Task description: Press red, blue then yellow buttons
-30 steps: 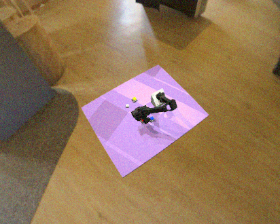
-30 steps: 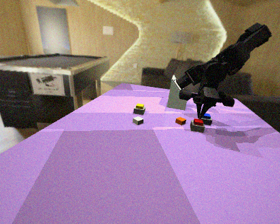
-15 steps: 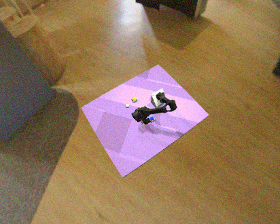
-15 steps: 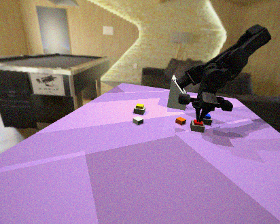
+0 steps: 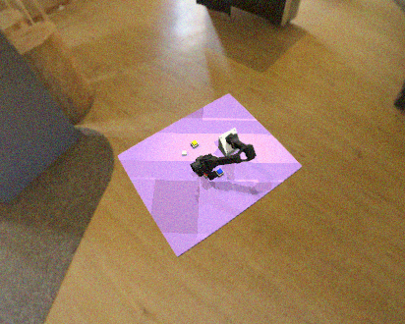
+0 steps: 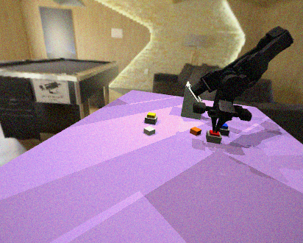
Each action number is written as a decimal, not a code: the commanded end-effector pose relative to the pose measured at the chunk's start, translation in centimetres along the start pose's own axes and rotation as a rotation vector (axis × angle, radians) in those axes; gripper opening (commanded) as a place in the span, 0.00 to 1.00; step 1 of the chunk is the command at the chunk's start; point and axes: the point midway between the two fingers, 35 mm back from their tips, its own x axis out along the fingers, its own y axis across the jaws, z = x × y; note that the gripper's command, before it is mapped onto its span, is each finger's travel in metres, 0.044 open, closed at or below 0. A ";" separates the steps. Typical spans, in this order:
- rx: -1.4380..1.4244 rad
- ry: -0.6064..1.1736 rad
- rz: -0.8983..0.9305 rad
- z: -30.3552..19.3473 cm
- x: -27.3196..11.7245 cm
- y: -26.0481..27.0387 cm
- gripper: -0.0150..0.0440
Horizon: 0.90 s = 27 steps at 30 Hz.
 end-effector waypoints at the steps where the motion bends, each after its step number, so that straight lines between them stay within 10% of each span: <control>1: 0.001 0.001 0.000 0.0 -1.0 0.0 0.29; 12: 0.006 0.005 -0.001 0.0 -9.1 -0.1 0.29; 27: 0.009 0.008 0.002 -8.2 -9.4 4.4 0.29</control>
